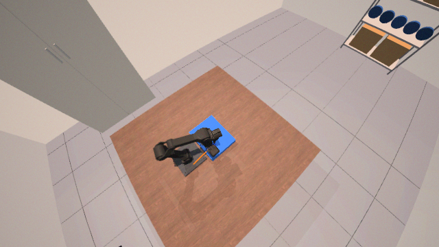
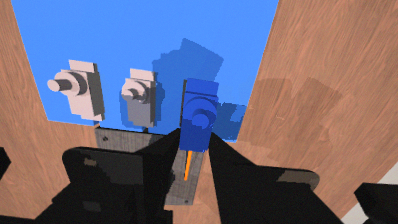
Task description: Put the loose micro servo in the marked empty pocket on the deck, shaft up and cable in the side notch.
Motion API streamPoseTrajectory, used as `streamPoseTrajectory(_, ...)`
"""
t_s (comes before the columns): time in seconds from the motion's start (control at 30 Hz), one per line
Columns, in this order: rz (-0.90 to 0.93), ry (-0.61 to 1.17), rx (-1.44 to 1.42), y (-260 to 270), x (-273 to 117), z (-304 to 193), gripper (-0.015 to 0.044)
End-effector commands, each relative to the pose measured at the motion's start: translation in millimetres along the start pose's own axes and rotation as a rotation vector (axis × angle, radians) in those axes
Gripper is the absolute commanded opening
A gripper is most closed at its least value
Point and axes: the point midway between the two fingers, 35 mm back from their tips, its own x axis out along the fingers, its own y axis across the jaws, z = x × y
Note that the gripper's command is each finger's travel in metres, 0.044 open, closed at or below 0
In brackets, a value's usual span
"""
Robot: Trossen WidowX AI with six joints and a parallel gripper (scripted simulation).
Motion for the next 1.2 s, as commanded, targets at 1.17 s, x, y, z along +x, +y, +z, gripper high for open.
streamPoseTrajectory(1.17, 0.003, 0.0, -0.003, 1, 27, 0, 0.0)
